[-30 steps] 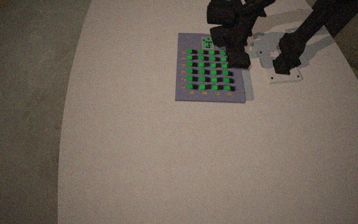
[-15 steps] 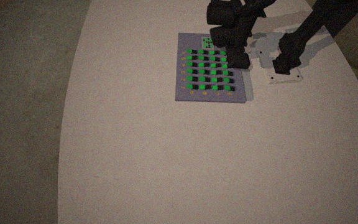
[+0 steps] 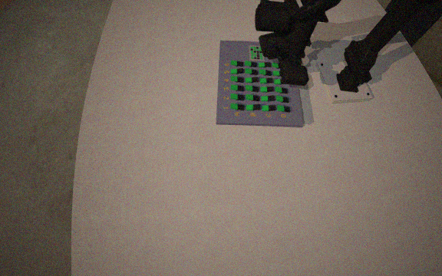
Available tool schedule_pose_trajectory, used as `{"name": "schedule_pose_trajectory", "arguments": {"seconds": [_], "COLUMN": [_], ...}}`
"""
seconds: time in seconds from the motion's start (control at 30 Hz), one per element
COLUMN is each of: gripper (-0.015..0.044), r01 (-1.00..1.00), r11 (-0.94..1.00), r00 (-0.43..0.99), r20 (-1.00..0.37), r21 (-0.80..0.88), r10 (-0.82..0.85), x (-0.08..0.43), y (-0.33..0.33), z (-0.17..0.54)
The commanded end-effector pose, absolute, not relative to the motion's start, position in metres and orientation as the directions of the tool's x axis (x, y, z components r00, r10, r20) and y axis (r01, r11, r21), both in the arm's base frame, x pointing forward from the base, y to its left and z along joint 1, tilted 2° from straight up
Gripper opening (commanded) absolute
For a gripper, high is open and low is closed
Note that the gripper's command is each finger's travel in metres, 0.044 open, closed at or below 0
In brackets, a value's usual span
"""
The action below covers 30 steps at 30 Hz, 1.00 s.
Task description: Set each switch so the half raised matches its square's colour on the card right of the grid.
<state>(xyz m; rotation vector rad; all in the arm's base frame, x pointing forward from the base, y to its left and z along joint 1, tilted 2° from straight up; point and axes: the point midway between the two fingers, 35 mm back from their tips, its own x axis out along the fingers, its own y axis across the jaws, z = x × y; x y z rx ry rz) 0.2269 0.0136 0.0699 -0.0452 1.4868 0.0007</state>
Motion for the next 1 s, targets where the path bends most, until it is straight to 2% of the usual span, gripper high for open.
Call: {"name": "schedule_pose_trajectory", "arguments": {"seconds": [0.0,0.3,0.53,0.73,0.97], "gripper": [0.0000,0.0000,0.0000,0.0000,0.0000], "r01": [-0.029,-0.029,-0.029,-0.029,-0.028], "r11": [0.999,0.999,0.999,0.999,0.999], "r00": [0.081,0.081,0.056,0.055,0.060], "r20": [-0.996,-0.996,-0.998,-0.998,-0.998], "r21": [-0.031,-0.031,-0.030,-0.030,-0.026], "r10": [-0.028,-0.028,-0.029,-0.029,-0.024], "x": [0.226,0.226,0.224,0.225,0.285], "y": [0.013,0.013,0.015,0.016,0.057], "z": [0.068,0.066,0.131,0.133,0.143]}}
